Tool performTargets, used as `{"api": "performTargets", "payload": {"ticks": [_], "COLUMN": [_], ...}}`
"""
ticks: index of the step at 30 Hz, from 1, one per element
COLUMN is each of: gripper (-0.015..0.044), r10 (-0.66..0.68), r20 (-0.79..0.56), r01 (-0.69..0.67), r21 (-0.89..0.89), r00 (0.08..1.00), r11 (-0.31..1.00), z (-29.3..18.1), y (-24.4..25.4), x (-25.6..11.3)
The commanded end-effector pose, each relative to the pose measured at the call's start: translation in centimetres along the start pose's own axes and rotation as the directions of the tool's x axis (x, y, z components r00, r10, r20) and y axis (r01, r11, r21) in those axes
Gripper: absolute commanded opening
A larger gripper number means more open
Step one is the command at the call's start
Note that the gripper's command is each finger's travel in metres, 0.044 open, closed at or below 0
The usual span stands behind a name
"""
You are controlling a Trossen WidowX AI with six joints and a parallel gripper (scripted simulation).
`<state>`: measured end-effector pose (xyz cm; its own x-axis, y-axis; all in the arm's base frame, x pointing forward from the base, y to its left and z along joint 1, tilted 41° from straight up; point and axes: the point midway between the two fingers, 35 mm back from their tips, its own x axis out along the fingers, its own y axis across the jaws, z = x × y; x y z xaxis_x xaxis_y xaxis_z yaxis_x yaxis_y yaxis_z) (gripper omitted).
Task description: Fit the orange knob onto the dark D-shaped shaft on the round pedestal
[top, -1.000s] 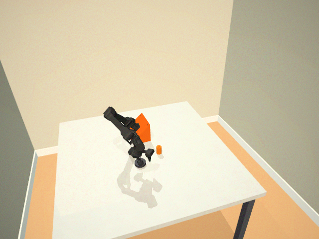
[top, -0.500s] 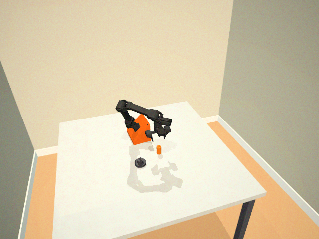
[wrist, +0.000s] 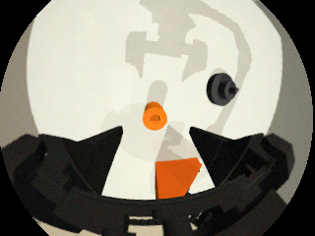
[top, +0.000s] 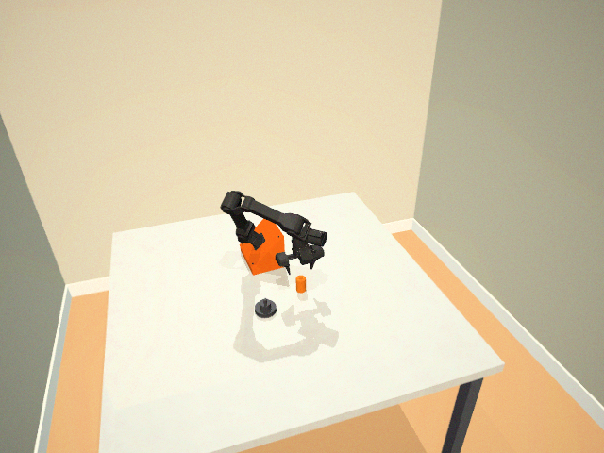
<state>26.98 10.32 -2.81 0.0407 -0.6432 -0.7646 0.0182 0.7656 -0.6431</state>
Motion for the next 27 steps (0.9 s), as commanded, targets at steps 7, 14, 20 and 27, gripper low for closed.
{"api": "performTargets", "payload": {"ticks": [7,14,20,27], "gripper": [0.0440,0.0440,0.0440,0.0440], "r10": [-0.006,-0.006,-0.006,-0.006], "r20": [0.003,0.003,0.004,0.004], "r01": [0.006,0.006,0.006,0.006], "r21": [-0.004,-0.004,-0.004,-0.004], "r00": [1.000,1.000,1.000,1.000], "r11": [1.000,1.000,1.000,1.000], "z": [0.2,0.3,0.3,0.3], "y": [0.0,0.1,0.1,0.1], "x": [1.9,3.0,4.0,5.1]}}
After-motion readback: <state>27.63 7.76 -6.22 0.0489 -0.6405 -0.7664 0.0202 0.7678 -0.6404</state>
